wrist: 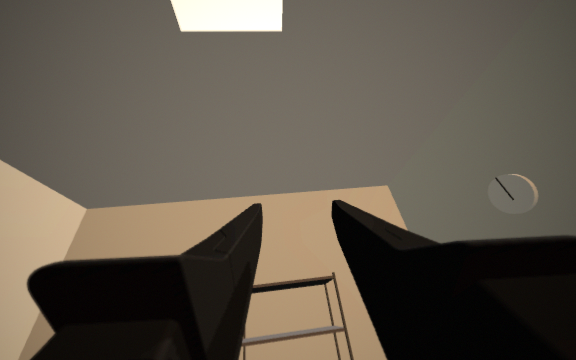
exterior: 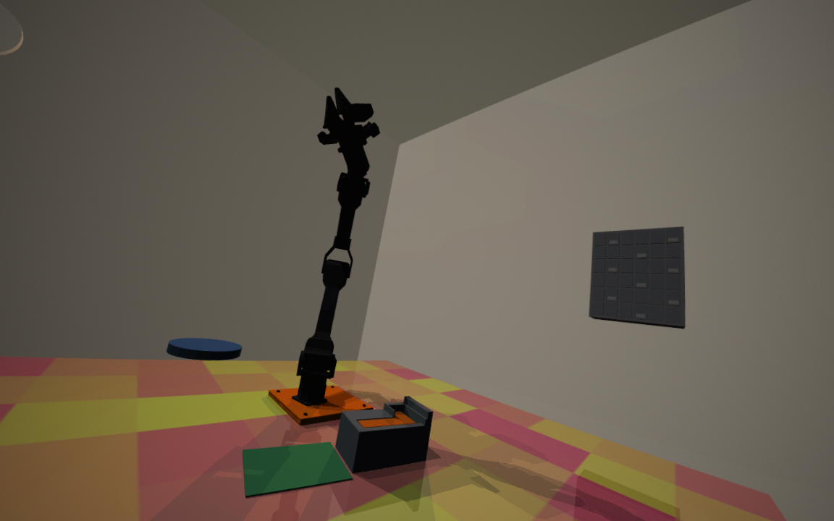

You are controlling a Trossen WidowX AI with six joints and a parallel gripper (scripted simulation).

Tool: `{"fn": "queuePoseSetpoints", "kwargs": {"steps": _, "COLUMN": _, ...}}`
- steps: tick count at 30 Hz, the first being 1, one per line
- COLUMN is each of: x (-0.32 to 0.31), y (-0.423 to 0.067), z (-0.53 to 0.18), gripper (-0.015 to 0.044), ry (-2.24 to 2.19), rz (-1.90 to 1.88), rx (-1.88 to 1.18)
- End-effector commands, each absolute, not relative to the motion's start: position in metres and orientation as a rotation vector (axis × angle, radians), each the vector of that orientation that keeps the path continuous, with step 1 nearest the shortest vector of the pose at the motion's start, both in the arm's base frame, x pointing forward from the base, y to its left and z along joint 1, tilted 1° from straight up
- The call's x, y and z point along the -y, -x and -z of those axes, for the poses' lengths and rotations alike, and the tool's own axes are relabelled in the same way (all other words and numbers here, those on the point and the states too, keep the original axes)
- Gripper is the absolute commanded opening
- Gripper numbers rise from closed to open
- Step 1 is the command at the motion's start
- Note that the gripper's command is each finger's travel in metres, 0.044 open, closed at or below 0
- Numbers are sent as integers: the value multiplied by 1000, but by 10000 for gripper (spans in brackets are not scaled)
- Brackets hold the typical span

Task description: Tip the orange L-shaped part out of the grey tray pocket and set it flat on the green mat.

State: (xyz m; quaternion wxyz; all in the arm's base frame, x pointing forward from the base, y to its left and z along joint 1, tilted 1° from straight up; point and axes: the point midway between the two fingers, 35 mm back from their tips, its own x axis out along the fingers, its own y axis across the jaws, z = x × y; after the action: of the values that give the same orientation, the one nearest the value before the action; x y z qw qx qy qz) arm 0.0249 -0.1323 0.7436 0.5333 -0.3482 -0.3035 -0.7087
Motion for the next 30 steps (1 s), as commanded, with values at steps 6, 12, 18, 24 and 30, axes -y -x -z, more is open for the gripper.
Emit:
{"fn": "queuePoseSetpoints", "kwargs": {"steps": 6, "x": 192, "y": -176, "z": -681, "gripper": 180, "ry": 702, "rz": 1237, "rx": 443}}
{"fn": "queuePoseSetpoints", "kwargs": {"steps": 12, "x": 197, "y": -266, "z": -614, "gripper": 180, "ry": 583, "rz": 961, "rx": 230}}
{"fn": "queuePoseSetpoints", "kwargs": {"steps": 18, "x": 182, "y": -338, "z": -531, "gripper": 180, "ry": 406, "rz": 711, "rx": 1}}
{"fn": "queuePoseSetpoints", "kwargs": {"steps": 24, "x": 148, "y": -386, "z": -435, "gripper": 180, "ry": 214, "rz": 500, "rx": -278}}
{"fn": "queuePoseSetpoints", "kwargs": {"steps": 30, "x": 96, "y": -400, "z": -333, "gripper": 180, "ry": 12, "rz": 336, "rx": -615}}
